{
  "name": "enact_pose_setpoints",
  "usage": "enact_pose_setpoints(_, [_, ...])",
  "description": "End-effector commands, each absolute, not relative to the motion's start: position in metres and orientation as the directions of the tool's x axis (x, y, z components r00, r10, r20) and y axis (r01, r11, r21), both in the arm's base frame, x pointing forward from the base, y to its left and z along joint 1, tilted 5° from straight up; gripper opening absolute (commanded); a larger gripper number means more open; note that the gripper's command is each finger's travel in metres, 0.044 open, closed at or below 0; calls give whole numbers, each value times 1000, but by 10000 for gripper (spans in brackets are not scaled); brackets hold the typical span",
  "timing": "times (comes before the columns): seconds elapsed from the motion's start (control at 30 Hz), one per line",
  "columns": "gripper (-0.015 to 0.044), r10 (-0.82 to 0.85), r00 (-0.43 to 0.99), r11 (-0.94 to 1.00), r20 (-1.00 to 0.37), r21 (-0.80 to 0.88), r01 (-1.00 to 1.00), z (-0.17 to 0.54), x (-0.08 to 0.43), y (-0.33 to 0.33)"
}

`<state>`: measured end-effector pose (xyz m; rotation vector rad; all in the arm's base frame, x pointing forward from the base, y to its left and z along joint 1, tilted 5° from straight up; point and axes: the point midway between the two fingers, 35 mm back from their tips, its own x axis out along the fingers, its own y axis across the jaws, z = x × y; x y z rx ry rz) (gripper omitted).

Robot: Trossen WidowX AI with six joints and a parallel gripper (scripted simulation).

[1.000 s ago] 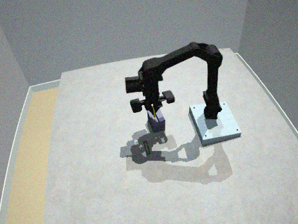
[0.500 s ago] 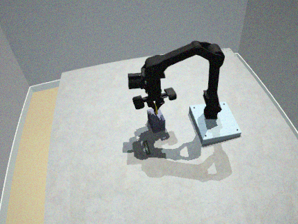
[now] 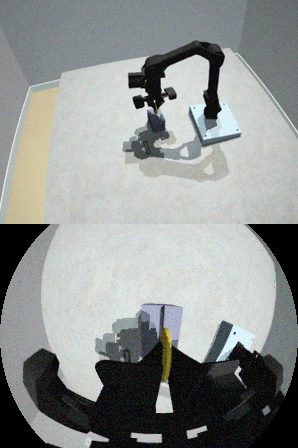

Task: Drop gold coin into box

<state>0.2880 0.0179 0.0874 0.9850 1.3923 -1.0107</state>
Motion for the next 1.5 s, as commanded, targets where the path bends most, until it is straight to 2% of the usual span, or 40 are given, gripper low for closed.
enact_pose_setpoints(0.0, [4, 21, -56, 293, -998, -47, 955, 88, 287, 17])
enact_pose_setpoints(1.23, [0, 21, -55, 289, -998, -46, 956, 69, 287, 18])
enact_pose_setpoints(1.43, [157, 22, -57, 292, -998, -48, 955, 70, 287, 18])
enact_pose_setpoints(1.47, [161, 22, -57, 292, -998, -48, 955, 70, 287, 18])
